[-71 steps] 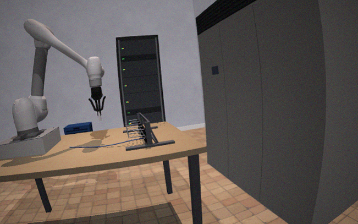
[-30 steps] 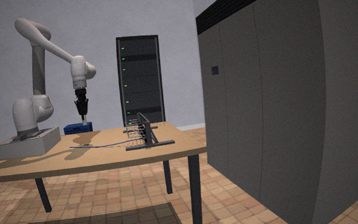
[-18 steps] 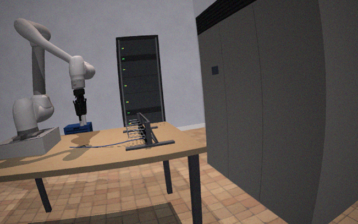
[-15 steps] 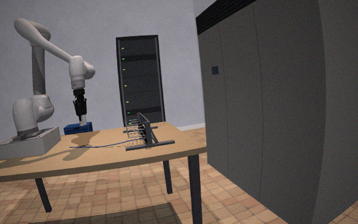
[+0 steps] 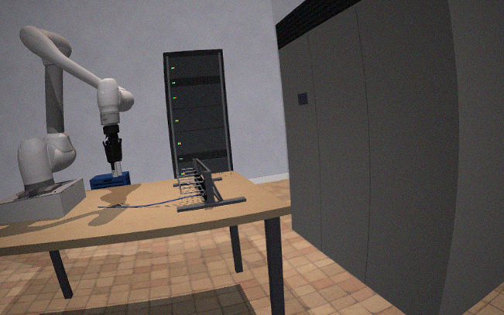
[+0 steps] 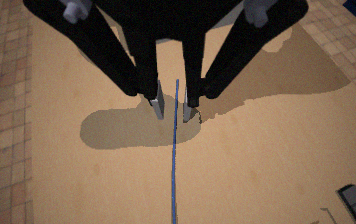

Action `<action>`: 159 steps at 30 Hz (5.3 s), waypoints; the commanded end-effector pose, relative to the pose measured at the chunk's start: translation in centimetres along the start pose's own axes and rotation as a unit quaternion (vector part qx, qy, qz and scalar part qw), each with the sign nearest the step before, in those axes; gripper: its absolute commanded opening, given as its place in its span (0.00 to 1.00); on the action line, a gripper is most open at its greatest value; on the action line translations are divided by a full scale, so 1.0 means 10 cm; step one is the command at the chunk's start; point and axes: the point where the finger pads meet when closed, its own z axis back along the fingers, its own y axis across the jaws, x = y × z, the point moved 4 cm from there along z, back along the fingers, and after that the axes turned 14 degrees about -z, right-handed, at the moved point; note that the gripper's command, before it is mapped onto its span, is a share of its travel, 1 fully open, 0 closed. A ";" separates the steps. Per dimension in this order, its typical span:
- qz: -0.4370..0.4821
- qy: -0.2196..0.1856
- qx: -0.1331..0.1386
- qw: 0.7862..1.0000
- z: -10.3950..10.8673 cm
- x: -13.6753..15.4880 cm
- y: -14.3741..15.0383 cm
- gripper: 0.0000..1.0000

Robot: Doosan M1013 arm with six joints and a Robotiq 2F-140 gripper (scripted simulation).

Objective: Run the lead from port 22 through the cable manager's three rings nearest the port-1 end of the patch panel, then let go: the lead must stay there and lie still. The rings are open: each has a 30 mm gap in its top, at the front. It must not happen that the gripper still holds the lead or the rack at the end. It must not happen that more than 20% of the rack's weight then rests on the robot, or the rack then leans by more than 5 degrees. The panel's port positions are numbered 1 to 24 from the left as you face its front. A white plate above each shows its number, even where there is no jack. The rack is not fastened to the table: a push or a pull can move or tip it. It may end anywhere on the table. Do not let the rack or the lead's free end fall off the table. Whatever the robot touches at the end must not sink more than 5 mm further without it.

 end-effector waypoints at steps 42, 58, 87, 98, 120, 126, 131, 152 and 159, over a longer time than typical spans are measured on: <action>0.000 0.000 0.000 1.000 -0.75 0.00 0.01 0.20; 0.000 0.000 0.000 1.000 -1.23 -0.01 0.01 0.20; 0.000 0.000 0.000 1.000 -1.38 -0.01 0.01 0.20; 0.000 0.000 0.000 1.000 -1.38 -0.01 0.01 0.20; 0.000 0.000 0.000 1.000 -1.39 -0.01 0.01 0.20; 0.000 0.000 0.000 1.000 -1.39 -0.01 0.01 0.20; 0.000 0.000 0.000 1.000 -1.40 -0.01 0.01 0.20; 0.000 0.000 0.000 1.000 -1.46 -0.01 0.01 0.20; 0.000 0.000 0.000 1.000 -1.47 -0.01 0.01 0.20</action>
